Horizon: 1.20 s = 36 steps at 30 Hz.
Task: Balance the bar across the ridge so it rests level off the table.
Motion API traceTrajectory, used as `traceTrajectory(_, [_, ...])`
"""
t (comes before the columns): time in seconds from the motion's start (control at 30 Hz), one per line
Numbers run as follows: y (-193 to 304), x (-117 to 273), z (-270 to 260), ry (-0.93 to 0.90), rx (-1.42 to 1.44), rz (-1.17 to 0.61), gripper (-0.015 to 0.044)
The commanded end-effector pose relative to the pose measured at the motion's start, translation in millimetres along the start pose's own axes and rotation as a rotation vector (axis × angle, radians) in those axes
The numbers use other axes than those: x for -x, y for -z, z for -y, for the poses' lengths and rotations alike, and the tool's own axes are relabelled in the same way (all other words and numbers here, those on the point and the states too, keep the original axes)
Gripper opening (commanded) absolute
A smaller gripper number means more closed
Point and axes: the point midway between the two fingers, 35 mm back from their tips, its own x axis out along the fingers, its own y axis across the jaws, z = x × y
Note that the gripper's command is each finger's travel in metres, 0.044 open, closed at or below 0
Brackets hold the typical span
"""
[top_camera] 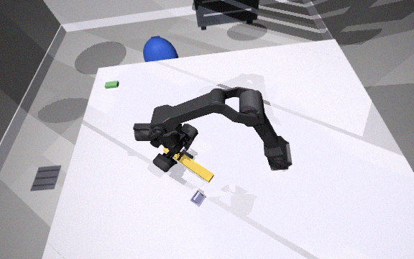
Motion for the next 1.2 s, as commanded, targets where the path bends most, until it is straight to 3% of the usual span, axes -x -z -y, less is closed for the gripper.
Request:
traceTrajectory(0.0, [-1,0,-1,-0.009,-0.006,0.008,0.0315])
traceTrajectory(0.97, [-1,-25,-1,-0.009,-0.006,0.008,0.0315])
traceTrajectory(1.17, [-1,-25,-1,-0.006,0.0,0.008,0.0157])
